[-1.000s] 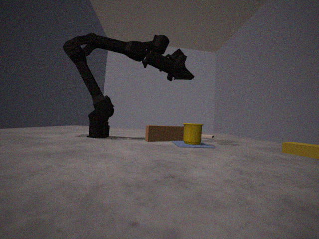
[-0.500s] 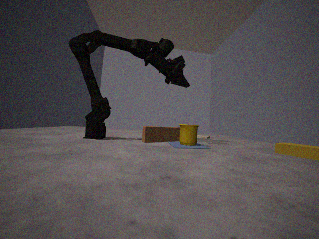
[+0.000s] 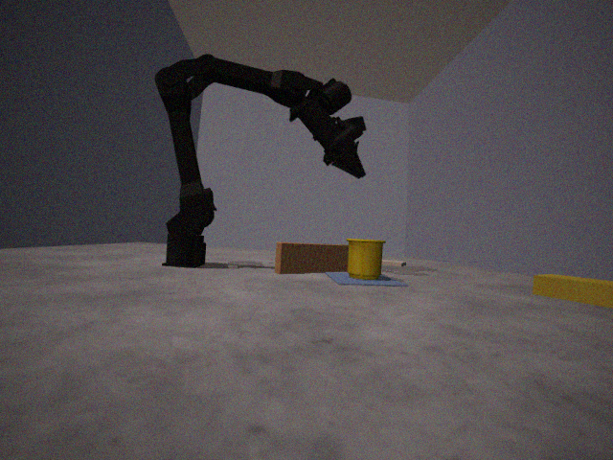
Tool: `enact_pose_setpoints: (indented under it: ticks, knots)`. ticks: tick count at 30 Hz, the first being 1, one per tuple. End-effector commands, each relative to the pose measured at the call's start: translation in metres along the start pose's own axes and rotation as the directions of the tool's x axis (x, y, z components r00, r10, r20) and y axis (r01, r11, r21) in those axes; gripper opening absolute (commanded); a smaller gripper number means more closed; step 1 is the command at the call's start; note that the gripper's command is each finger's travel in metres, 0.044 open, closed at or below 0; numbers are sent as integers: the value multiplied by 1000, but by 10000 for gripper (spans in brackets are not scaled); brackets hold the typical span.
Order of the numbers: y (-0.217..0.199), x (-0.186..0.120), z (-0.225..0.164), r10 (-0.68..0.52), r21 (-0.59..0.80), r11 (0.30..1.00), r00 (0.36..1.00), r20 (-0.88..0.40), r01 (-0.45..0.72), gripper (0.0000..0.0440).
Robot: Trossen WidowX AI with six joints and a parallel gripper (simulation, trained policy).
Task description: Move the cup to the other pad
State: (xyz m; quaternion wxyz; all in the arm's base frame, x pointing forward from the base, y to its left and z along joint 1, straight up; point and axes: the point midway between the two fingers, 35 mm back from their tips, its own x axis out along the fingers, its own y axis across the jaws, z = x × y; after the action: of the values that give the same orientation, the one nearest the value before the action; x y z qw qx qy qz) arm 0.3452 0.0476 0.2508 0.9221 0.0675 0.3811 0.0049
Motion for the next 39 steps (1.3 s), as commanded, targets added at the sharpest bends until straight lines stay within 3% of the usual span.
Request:
enact_pose_setpoints:
  ticks: [1, 19, 39]
  knots:
    - [-1, 2, -2, -16, -2, 1000, 999, -41, 16, 123]
    - [-16, 20, -21, -105, -84, 993, 950, -294, 83, 123]
    - [-59, 45, -49, -200, -234, 969, 821, -535, 83, 132]
